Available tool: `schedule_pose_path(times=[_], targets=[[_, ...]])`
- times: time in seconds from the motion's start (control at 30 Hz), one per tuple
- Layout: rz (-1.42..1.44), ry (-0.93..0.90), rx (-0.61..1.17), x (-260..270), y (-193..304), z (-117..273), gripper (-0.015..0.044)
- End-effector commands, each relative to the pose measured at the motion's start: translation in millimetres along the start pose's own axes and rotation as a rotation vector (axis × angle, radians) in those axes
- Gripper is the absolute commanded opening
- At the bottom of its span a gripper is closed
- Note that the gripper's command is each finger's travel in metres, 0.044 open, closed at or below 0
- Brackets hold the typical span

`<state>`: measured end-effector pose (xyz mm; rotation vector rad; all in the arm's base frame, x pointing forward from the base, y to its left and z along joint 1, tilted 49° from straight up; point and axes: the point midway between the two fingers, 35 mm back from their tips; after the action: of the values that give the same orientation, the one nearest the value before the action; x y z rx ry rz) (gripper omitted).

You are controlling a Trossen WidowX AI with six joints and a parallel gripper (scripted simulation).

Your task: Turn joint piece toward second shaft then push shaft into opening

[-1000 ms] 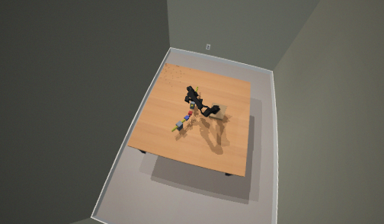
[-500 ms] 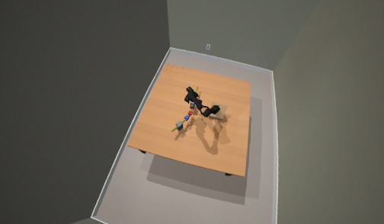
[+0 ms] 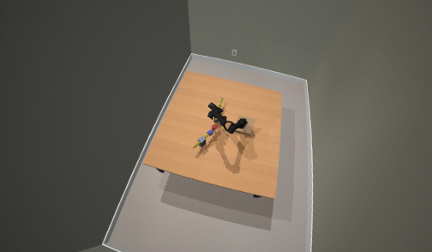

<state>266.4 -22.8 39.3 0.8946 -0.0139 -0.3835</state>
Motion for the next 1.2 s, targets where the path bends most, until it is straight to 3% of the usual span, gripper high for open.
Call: schedule_pose_path(times=[0.0, 0.43, 1.17], targets=[[-0.008, -0.003, 0.006, -1.1, 2.8, -5.3, 0.044], [-0.007, -0.003, 0.009, -9.3, 68.4, -7.9, 0.044], [-0.007, -0.003, 0.01, -9.0, 69.8, -34.1, 0.044]])
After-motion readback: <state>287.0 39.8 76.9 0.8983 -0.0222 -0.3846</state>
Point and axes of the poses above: the point midway between the two fingers, 35 mm back from their tips, its own z axis back along the fingers, its own x axis across the jaws, y = z × x, and after that the axes turned 7 degrees about -z, right-handed
